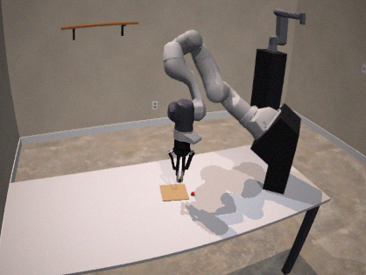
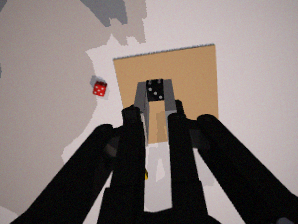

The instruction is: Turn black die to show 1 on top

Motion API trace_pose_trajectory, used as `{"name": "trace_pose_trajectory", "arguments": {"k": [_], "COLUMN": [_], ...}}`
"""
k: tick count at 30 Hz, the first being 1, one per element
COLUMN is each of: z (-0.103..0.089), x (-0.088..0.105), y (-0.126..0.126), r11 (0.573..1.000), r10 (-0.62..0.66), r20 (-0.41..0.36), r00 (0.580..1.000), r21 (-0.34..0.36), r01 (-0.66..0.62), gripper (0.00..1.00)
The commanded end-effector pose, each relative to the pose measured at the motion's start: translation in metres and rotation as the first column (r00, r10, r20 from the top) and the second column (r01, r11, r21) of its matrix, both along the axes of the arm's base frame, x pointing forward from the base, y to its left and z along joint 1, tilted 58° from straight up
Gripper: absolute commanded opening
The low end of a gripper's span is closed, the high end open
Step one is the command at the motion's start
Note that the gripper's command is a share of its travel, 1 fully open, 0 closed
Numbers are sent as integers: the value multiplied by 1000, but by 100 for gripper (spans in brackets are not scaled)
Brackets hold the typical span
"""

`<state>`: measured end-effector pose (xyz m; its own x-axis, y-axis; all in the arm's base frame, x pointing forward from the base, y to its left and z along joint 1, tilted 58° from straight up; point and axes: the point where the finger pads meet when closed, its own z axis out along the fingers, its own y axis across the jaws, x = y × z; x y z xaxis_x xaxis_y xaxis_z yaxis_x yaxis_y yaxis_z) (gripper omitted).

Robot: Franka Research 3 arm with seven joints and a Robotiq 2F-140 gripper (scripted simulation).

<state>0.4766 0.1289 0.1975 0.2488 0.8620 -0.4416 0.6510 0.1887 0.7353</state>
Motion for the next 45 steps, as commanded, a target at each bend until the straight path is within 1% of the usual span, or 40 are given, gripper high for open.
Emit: {"name": "trace_pose_trajectory", "arguments": {"k": [1,13,15,16,23,30,32,33,41,45], "z": [3,12,12,14,18,22,22,23,26,28], "x": [1,5,5,5,7,9,9,9,11,12], "y": [-3,-11,-11,-12,-17,-22,-22,-24,-29,-32], "r11": [989,950,950,937,900,854,854,834,775,736], "r10": [77,155,155,170,203,228,228,237,253,259], "r20": [-81,-190,-190,-216,-281,-348,-348,-375,-447,-489], "r00": [994,969,969,961,938,909,909,896,858,833], "r21": [-119,-242,-242,-267,-325,-376,-376,-394,-437,-458], "r01": [-86,-199,-199,-226,-292,-359,-359,-385,-456,-498], "gripper": [7,7,7,7,7,7,7,7,7,7]}}
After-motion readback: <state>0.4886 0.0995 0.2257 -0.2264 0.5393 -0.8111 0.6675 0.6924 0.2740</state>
